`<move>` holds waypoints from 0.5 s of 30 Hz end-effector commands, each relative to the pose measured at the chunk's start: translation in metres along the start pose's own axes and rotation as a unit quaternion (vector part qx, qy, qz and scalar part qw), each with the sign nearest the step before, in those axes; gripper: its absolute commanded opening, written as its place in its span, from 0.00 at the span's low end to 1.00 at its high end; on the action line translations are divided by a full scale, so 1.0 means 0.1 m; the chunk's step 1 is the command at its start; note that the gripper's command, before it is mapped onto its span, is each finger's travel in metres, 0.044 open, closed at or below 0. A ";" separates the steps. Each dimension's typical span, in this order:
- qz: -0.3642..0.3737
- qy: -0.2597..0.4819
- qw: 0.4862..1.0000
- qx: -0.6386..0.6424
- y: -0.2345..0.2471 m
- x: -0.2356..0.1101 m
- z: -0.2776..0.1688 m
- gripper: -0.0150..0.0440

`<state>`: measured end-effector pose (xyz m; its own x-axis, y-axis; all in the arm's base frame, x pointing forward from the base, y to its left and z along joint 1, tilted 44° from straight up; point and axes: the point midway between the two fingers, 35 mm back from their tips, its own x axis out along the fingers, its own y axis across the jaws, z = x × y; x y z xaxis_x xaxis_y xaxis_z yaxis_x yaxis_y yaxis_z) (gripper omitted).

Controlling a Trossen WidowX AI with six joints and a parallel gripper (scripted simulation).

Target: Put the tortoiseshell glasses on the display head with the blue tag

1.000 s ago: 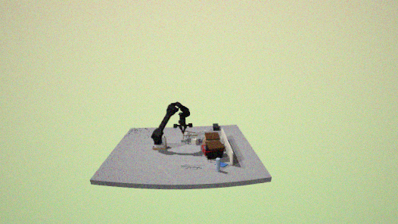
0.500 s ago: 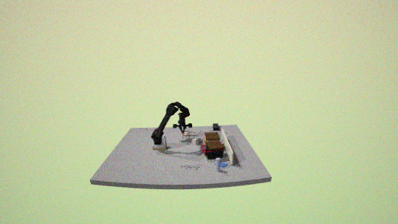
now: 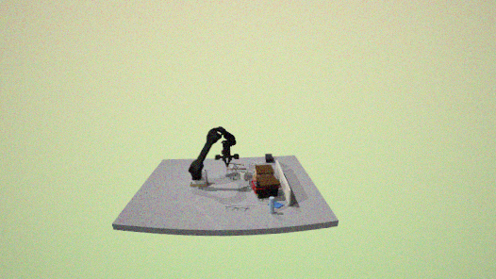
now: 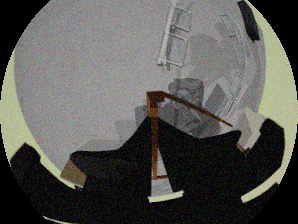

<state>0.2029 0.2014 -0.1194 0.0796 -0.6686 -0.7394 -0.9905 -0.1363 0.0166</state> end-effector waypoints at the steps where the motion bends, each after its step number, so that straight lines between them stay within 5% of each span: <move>1: -0.001 0.000 1.000 -0.002 0.01 -0.01 -0.03 0.25; 15: -0.001 0.000 1.000 -0.002 0.04 -0.01 -0.10 0.25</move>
<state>0.2004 0.1962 -0.1149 0.0786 -0.6685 -0.7395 -0.9907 -0.1353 0.0170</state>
